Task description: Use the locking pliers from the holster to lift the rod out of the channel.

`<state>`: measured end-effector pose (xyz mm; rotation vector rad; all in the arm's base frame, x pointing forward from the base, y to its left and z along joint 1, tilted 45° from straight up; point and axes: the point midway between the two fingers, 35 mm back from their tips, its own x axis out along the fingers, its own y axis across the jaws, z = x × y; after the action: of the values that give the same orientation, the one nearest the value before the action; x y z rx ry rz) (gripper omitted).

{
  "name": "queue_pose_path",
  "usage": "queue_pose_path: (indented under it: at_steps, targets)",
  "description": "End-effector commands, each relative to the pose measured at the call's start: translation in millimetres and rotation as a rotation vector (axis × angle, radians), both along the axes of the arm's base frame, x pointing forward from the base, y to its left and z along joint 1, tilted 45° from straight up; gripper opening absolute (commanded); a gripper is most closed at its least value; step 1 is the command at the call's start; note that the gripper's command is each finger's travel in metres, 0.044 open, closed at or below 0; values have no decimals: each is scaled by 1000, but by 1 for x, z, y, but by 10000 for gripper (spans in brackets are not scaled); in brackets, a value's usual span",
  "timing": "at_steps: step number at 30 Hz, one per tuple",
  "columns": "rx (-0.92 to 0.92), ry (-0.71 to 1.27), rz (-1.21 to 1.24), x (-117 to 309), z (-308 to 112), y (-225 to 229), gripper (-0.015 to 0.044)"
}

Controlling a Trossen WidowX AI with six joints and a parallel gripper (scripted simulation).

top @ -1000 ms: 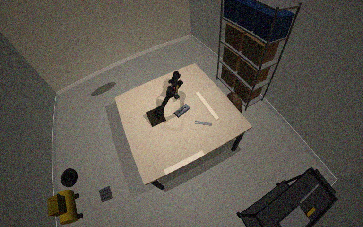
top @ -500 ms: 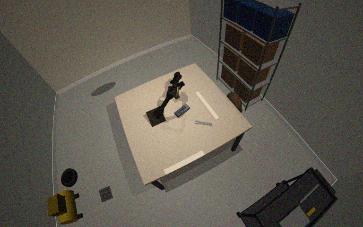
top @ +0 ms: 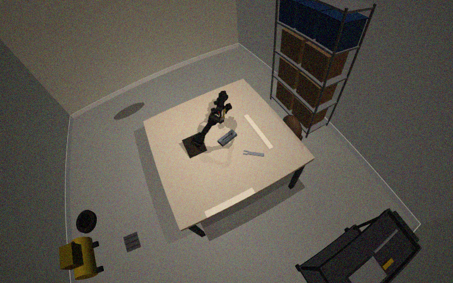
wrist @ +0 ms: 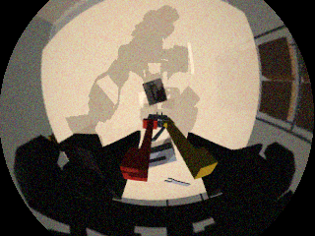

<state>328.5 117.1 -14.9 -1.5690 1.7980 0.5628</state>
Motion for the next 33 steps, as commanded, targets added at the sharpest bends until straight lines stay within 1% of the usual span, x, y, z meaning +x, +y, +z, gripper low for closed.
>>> queue_pose_path:
  at_steps: [1,33]
  targets:
    - [-2,-43,-30,0,10,-4,316]
    - [-17,-250,-249,-7,46,-38,316]
